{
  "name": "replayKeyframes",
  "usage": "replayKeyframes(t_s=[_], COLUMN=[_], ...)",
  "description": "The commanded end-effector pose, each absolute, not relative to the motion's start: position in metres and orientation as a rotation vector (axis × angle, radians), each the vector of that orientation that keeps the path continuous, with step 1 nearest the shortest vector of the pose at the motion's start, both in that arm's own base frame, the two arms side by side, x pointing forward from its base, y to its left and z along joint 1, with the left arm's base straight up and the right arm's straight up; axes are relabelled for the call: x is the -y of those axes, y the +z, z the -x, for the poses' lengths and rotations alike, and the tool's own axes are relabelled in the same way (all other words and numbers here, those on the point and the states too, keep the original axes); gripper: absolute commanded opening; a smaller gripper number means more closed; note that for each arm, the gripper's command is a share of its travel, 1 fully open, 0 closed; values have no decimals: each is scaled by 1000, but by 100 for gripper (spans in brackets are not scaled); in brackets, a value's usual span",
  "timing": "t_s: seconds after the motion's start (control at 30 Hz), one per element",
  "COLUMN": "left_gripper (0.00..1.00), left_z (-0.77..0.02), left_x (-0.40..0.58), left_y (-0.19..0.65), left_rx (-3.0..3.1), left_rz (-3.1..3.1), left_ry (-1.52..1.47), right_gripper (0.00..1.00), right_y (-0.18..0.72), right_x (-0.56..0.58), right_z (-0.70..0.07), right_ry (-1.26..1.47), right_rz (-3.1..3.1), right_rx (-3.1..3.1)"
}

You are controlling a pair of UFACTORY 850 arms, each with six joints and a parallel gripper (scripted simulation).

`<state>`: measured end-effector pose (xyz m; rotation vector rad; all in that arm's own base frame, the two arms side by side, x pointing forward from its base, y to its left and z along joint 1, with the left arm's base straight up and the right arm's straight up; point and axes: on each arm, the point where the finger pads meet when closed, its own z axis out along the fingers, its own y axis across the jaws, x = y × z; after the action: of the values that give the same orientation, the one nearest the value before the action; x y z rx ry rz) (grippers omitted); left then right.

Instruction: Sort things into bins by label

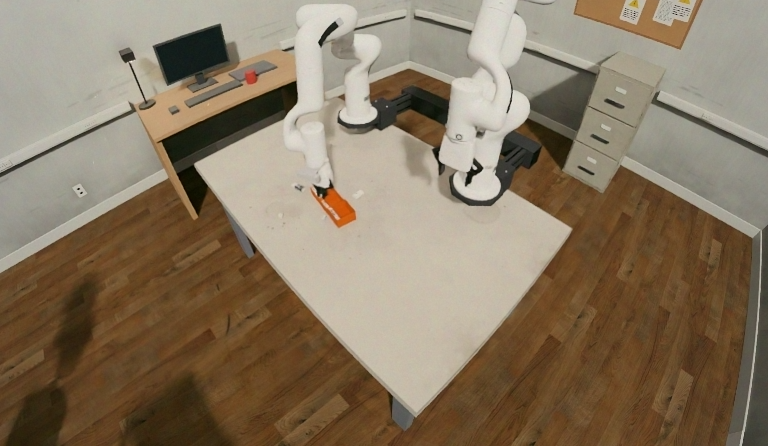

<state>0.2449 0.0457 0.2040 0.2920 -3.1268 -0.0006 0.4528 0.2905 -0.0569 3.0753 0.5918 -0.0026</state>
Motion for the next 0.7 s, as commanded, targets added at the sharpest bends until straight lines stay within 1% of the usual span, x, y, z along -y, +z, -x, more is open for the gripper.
replayKeyframes(t_s=[0.0,0.23,0.33,0.37,0.67], left_gripper=[100,100,100,100,100], left_z=[-246,-246,-246,-246,-246], left_x=[-46,-46,-46,-46,-46], left_y=[204,204,204,204,204], left_rx=[3128,3128,3128,3128,3128], left_rz=[-292,-292,-292,-292,-292], left_ry=[-1,-1,-1,-1,-1], right_gripper=[11,11,11,11,11], right_y=[-56,-56,-56,-56,-56], right_x=[-273,-245,-245,-245,-245], right_z=[-434,-403,-403,-403,-403], right_ry=[2,-2,-3,-4,2], right_rz=[-3026,-2895,-2873,-2807,-2570], right_rx=[-833,-1197,-1248,-1394,-1791])
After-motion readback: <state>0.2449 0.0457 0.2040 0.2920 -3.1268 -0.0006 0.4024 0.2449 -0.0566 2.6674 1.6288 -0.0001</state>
